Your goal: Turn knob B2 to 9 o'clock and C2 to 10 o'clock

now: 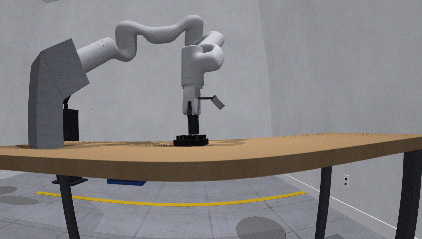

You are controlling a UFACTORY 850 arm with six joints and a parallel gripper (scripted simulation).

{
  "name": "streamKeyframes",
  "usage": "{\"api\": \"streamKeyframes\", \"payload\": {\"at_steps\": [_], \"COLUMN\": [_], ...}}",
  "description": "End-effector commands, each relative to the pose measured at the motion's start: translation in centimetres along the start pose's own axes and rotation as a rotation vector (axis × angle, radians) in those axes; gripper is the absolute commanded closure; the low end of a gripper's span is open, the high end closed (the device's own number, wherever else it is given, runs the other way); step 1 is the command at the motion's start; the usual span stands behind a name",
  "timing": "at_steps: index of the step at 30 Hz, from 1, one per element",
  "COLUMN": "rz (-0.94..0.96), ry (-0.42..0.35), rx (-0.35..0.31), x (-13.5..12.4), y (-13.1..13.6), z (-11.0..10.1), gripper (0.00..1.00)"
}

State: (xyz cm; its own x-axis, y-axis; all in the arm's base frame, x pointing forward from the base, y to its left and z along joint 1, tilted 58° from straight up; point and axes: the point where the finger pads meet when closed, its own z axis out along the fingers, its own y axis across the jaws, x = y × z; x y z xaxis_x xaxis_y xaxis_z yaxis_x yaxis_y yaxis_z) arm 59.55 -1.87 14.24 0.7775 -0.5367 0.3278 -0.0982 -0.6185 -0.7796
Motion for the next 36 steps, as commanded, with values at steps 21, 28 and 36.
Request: {"api": "streamKeyframes", "payload": {"at_steps": [21,28,36], "rz": [0.000,0.000,0.000], "ry": [0.001,0.001,0.001], "rx": [0.000,0.000,0.000], "x": [0.0,0.0,0.0], "y": [0.0,0.0,0.0], "z": [1.1,1.1,1.1], "gripper": [0.81,0.81,0.81]}}
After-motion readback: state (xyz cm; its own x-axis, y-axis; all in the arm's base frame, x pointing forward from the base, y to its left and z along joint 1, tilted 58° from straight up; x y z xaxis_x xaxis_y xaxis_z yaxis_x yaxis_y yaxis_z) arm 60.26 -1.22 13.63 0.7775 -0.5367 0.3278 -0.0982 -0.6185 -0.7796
